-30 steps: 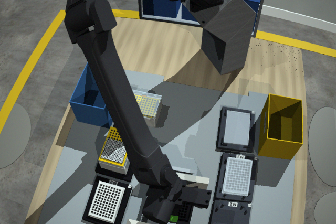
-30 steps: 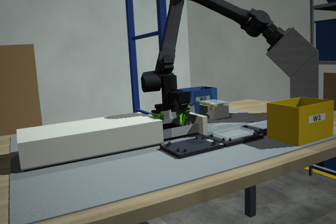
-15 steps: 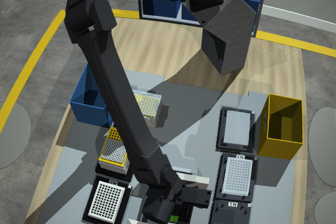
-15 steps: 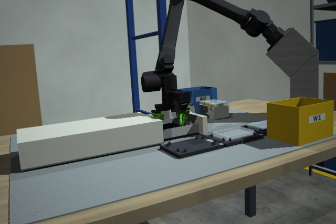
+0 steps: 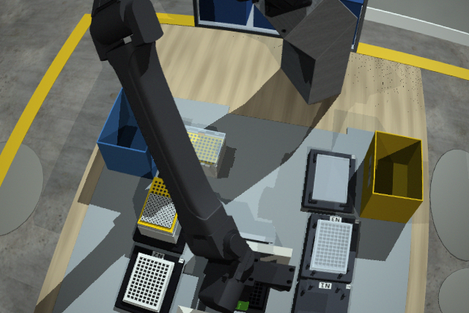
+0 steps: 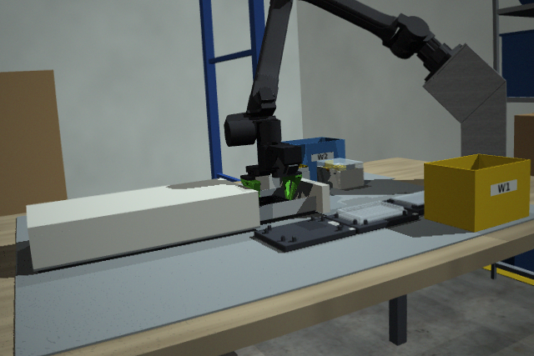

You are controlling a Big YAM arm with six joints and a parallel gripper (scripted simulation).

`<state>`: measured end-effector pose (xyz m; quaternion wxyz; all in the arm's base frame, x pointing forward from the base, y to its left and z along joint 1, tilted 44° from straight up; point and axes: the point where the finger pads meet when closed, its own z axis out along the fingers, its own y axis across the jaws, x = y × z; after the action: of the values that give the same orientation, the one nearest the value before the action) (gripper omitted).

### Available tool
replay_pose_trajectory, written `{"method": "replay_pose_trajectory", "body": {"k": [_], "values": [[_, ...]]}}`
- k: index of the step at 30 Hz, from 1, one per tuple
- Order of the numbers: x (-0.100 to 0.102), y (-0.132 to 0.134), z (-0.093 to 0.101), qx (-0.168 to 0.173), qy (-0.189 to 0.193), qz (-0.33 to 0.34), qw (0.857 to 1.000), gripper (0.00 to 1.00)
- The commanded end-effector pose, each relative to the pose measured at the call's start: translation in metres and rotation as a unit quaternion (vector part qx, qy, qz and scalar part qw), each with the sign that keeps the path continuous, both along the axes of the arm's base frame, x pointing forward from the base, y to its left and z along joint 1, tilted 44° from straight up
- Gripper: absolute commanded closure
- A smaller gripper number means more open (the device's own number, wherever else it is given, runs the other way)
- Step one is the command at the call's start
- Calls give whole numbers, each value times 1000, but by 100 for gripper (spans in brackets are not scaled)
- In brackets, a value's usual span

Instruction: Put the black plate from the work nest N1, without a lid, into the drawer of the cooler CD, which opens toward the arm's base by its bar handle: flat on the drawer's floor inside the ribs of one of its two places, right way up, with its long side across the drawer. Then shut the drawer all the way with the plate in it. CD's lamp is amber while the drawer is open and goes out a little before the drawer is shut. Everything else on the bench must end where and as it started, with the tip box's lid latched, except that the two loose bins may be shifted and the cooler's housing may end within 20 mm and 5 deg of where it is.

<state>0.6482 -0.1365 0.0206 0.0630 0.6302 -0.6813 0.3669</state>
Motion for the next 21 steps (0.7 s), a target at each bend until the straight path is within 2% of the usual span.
{"method": "replay_pose_trajectory", "body": {"k": [1,21], "values": [[9,-5,2,-2,-6,4,1000,100],[7,-6,2,-2,-6,3,1000,100]]}}
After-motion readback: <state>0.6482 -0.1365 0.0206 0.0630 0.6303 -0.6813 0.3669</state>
